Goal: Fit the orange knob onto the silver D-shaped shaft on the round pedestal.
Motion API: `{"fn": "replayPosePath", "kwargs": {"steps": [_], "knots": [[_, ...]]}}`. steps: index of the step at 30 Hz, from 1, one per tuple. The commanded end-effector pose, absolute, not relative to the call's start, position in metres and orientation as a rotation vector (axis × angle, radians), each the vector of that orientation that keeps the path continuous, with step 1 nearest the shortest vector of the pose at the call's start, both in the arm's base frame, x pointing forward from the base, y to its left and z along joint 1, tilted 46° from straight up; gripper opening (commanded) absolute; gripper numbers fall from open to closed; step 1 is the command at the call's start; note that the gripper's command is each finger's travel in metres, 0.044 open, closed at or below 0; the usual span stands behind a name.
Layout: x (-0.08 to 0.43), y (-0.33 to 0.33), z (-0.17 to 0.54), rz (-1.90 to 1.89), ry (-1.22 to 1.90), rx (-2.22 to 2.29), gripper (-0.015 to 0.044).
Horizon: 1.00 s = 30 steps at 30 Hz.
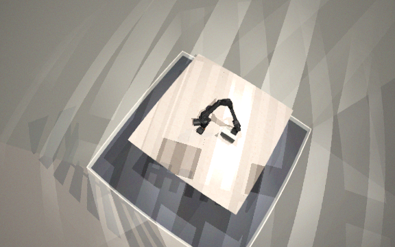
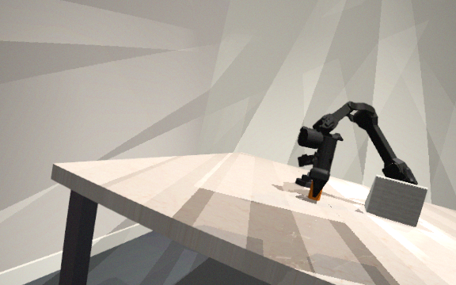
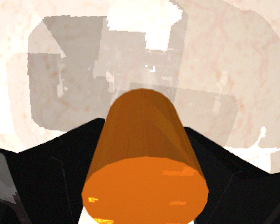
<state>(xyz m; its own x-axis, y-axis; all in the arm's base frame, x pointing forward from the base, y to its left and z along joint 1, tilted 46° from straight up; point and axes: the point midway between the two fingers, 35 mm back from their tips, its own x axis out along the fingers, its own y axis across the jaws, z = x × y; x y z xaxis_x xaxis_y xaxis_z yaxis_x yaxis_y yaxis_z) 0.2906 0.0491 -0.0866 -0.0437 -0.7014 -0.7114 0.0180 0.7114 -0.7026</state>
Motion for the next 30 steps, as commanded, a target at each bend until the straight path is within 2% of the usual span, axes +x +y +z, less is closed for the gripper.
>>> {"fn": "replayPosePath", "kwargs": {"steps": [1,4,20,27,30], "knots": [[0.29,0.049,-0.086,-0.639,1.519,-0.585,0.0157],[0.29,0.049,-0.086,-0.639,1.519,-0.585,0.0236],[0.29,0.049,-0.086,-0.639,1.519,-0.585,0.024],[0.294,0.105,-0.032,-0.632,1.516,-0.592,0.0424],[0.293,0.107,-0.03,-0.632,1.516,-0.593,0.044]]}}
